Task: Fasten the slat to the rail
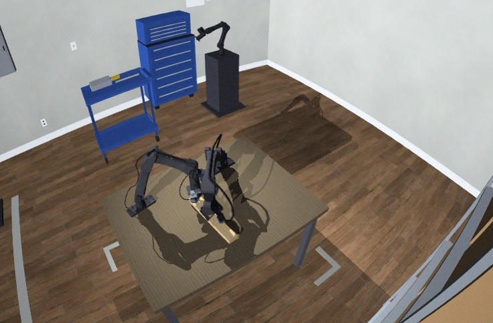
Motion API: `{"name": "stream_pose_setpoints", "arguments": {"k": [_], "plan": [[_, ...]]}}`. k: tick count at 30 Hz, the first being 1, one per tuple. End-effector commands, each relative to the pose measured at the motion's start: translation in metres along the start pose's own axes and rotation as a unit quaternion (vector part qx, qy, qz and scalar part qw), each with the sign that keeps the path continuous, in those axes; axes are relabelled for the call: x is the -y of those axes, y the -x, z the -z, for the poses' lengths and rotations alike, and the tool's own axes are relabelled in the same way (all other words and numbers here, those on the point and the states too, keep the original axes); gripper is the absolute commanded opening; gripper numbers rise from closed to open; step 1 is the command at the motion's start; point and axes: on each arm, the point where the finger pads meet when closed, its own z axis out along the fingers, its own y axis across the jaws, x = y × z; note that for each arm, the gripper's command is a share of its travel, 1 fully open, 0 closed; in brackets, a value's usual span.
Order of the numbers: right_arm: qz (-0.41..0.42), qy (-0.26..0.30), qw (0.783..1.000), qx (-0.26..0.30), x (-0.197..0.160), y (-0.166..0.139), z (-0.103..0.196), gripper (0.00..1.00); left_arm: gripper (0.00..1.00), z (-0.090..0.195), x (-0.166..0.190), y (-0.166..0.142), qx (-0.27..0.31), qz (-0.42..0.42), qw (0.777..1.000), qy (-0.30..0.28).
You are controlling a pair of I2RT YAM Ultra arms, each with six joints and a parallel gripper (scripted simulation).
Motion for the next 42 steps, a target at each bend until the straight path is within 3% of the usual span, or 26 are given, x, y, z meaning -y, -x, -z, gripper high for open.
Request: {"name": "stream_pose_setpoints", "arguments": {"k": [1, 9, 13, 42], "plan": [[-0.111, 0.008, 0.994, 0.001, -0.0017, 0.0012, 0.0035, 0.11, 0.72, 0.0056, 0.0012, 0.0013, 0.005, 0.000, 1.000, -0.005], [-0.266, 0.008, 0.964, 0.000, -0.0017, 0.0012, 0.0034, 0.11, 0.72, 0.0056, 0.0012, 0.0013, 0.005, 0.000, 1.000, -0.005], [-0.291, 0.008, 0.957, 0.000, -0.0017, 0.0012, 0.0034, 0.11, 0.72, 0.0056, 0.0012, 0.0013, 0.005, 0.000, 1.000, -0.005], [-0.295, 0.008, 0.956, 0.000, -0.0017, 0.0012, 0.0034, 0.11, 0.72, 0.0056, 0.0012, 0.0013, 0.005, 0.000, 1.000, -0.005]]}}
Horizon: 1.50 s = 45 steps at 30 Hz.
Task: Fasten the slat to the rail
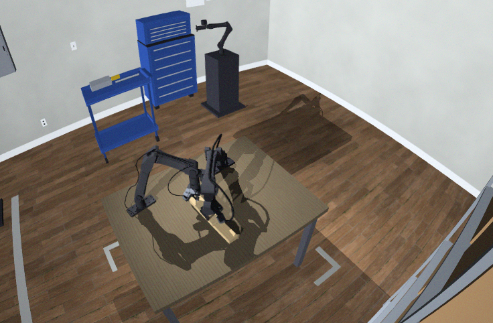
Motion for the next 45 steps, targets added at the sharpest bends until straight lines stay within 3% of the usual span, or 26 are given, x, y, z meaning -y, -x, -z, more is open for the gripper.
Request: {"name": "stream_pose_setpoints", "arguments": {"k": [1, 22, 24, 37, 41, 45], "plan": [[-0.010, 0.008, 1.000, -0.003, -0.0020, 0.0001, 0.0034, 0.11, 0.72, 0.0056, 0.0012, 0.0013, 0.005, 0.000, 1.000, -0.005], [-0.008, 0.007, 1.000, -0.002, -0.0014, 0.0002, 0.0030, 0.11, 0.72, 0.0056, 0.0012, 0.0013, 0.005, 0.000, 1.000, -0.005], [0.000, 0.006, 1.000, -0.002, -0.0019, -0.0006, 0.0040, 0.34, 0.72, 0.0056, 0.0012, 0.0013, 0.005, 0.000, 1.000, -0.005], [0.000, 0.006, 1.000, -0.002, -0.0019, -0.0006, 0.0040, 0.34, 0.72, 0.0056, 0.0012, 0.0013, 0.005, 0.000, 1.000, -0.005], [0.102, 0.006, 0.995, -0.002, -0.0019, -0.0006, 0.0043, 0.34, 0.72, 0.0056, 0.0012, 0.0013, 0.005, 0.000, 1.000, -0.005], [0.230, 0.007, 0.973, -0.001, -0.0019, -0.0006, 0.0049, 0.34, 0.72, 0.0056, 0.0012, 0.0013, 0.005, 0.000, 1.000, -0.005]]}}
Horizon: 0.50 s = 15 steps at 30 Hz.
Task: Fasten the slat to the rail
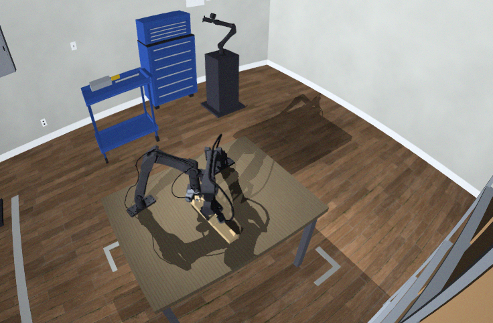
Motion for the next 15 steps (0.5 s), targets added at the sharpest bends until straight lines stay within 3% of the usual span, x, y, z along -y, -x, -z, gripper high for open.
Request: {"name": "stream_pose_setpoints", "arguments": {"k": [1, 7, 9, 10, 15], "plan": [[0.139, 0.006, 0.990, 0.000, -0.0018, -0.0001, 0.0048, 0.34, 0.72, 0.0056, 0.0012, 0.0013, 0.005, 0.000, 1.000, -0.005], [0.277, 0.006, 0.961, 0.001, -0.0018, 0.0000, 0.0055, 0.34, 0.72, 0.0056, 0.0012, 0.0013, 0.005, 0.000, 1.000, -0.005], [0.277, 0.006, 0.961, 0.001, -0.0018, 0.0000, 0.0055, 0.34, 0.72, 0.0056, 0.0012, 0.0013, 0.005, 0.000, 1.000, -0.005], [0.333, 0.006, 0.943, 0.002, -0.0018, 0.0000, 0.0056, 0.34, 0.72, 0.0056, 0.0012, 0.0013, 0.005, 0.000, 1.000, -0.005], [0.440, 0.006, 0.898, 0.002, -0.0018, 0.0000, 0.0062, 0.34, 0.72, 0.0056, 0.0012, 0.0013, 0.005, 0.000, 1.000, -0.005]]}}
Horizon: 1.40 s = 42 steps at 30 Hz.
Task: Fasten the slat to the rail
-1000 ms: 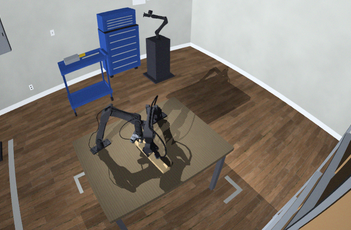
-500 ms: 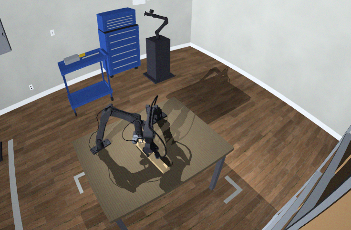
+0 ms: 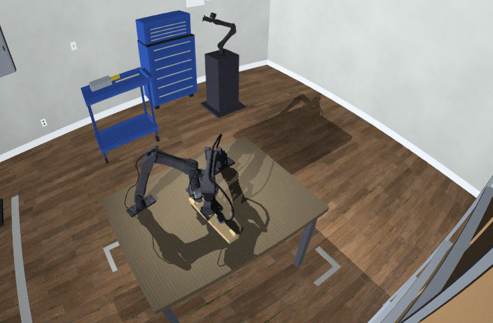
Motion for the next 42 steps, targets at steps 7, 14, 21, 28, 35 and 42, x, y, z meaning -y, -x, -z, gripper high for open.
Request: {"name": "stream_pose_setpoints", "arguments": {"k": [7, 14, 21, 28, 35, 42], "plan": [[0.277, 0.004, 0.961, 0.005, -0.0014, 0.0012, 0.0068, 0.34, 0.72, 0.0056, 0.0012, 0.0013, 0.005, 0.000, 1.000, -0.005], [0.419, 0.003, 0.908, 0.006, -0.0013, 0.0012, 0.0073, 0.34, 0.72, 0.0056, 0.0012, 0.0013, 0.005, 0.000, 1.000, -0.005], [0.563, 0.003, 0.827, 0.006, -0.0013, 0.0012, 0.0079, 0.34, 0.72, 0.0056, 0.0012, 0.0013, 0.005, 0.000, 1.000, -0.005], [0.656, 0.002, 0.755, 0.007, -0.0012, 0.0012, 0.0083, 0.34, 0.72, 0.0056, 0.0012, 0.0013, 0.005, 0.000, 1.000, -0.005], [0.792, 0.000, 0.610, 0.007, -0.0012, 0.0012, 0.0090, 0.34, 0.72, 0.0056, 0.0012, 0.0013, 0.005, 0.000, 1.000, -0.005], [0.881, -0.001, 0.472, 0.007, -0.0011, 0.0011, 0.0095, 0.34, 0.72, 0.0056, 0.0012, 0.0013, 0.005, 0.000, 1.000, -0.005]]}}
